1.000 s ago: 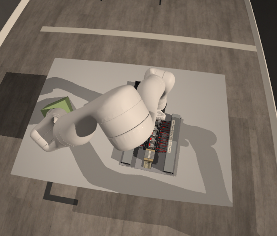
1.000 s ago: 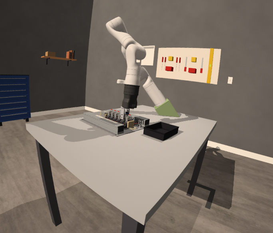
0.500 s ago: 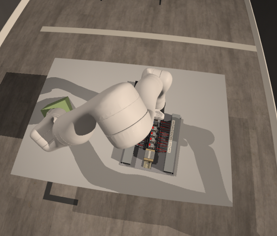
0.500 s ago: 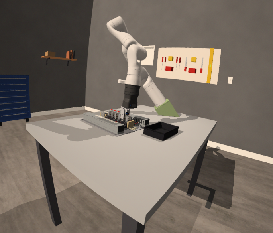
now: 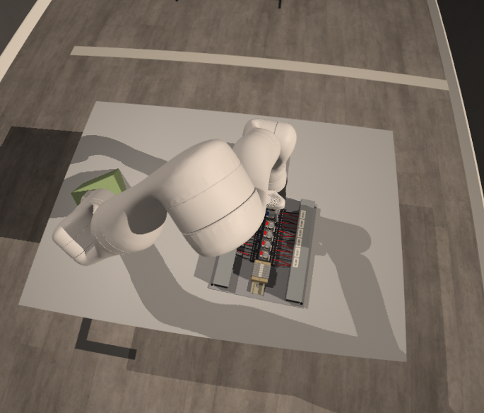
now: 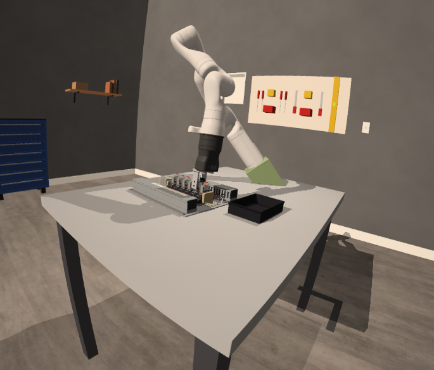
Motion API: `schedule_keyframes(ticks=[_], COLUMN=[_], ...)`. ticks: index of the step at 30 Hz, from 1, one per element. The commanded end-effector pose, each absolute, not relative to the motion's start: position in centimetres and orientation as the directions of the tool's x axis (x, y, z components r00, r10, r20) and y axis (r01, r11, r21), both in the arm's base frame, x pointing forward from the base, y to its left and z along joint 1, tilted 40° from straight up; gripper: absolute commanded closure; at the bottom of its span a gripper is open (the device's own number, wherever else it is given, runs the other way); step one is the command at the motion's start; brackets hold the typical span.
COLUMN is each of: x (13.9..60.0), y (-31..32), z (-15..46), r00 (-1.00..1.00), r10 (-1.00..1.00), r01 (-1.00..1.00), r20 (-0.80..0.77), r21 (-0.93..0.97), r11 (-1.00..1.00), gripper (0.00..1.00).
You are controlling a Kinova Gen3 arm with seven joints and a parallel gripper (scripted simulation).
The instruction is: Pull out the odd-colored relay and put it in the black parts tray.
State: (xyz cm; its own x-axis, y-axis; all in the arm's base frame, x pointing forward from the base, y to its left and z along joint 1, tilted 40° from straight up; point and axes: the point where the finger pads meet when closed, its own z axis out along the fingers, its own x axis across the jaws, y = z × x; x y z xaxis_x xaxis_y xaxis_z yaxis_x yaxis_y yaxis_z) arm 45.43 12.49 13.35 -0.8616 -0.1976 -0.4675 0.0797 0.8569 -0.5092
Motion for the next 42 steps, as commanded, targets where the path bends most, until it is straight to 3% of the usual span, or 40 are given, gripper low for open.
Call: schedule_keyframes(ticks=[1,42], x=[45.44,45.58], y=[12.57,12.61], z=[13.39,13.48], r00=[-0.860,-0.889], r10=[-0.200,-0.170], r01=[0.079,0.079], r20=[-0.470,-0.425], r21=[-0.508,-0.508], r11=[0.858,0.858], gripper=[1.00,1.00])
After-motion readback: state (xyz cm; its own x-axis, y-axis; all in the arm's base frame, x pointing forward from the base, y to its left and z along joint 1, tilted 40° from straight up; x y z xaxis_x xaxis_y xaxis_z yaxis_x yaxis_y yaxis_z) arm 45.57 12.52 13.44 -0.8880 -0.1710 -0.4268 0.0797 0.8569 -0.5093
